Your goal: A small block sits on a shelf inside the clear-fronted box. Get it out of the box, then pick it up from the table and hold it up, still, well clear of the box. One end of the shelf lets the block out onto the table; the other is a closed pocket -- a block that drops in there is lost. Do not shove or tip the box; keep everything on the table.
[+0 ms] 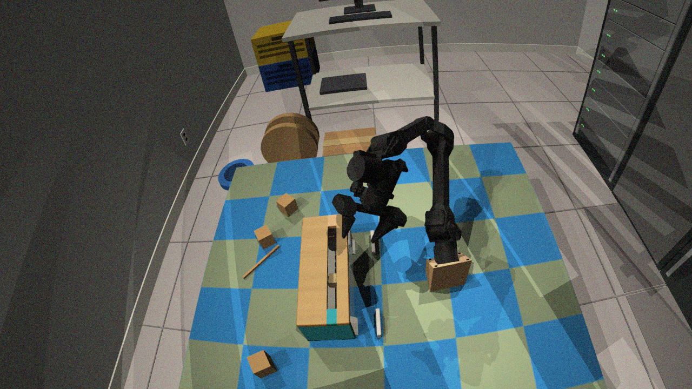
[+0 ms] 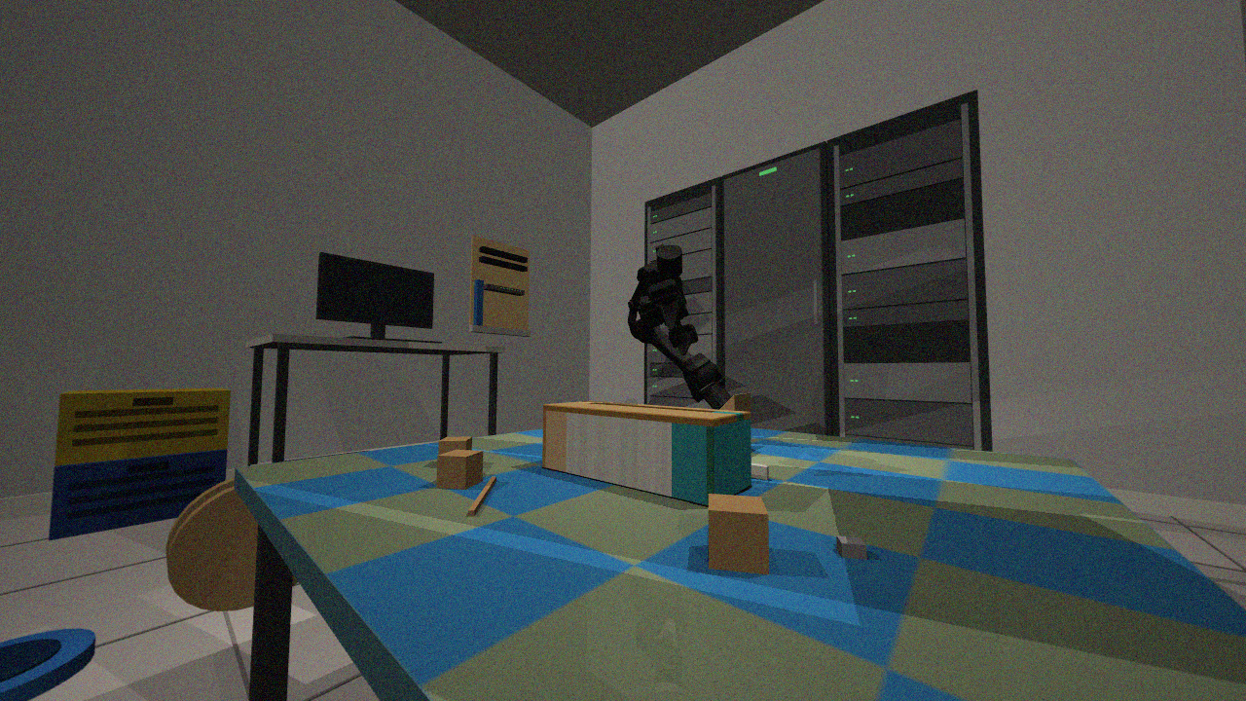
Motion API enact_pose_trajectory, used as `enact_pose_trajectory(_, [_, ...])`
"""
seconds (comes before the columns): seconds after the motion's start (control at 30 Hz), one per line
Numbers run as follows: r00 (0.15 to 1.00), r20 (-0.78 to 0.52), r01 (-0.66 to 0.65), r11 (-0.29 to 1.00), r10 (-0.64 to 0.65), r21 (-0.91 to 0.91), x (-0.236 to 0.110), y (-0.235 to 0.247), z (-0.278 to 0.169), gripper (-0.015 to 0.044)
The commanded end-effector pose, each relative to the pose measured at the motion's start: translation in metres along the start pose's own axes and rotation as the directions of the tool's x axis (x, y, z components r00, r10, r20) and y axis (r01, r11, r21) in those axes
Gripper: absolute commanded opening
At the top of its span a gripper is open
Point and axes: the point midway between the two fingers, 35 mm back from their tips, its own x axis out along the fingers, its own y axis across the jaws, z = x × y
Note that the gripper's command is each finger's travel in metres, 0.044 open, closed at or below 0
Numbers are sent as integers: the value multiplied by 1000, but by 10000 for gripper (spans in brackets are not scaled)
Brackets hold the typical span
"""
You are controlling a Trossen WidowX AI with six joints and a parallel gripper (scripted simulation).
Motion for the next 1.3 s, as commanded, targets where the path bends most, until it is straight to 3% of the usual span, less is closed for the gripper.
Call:
enact_pose_trajectory(0.0, [975, 7, 220, 965, -223, 145, 38, 1, 25, 400])
enact_pose_trajectory(0.13, [906, -35, 412, 862, -422, 294, 78, -6, 52, 400])
enact_pose_trajectory(0.23, [871, -63, 477, 807, -488, 348, 94, -11, 63, 400])
enact_pose_trajectory(1.27, [871, -63, 476, 808, -487, 348, 122, -31, 74, 400])
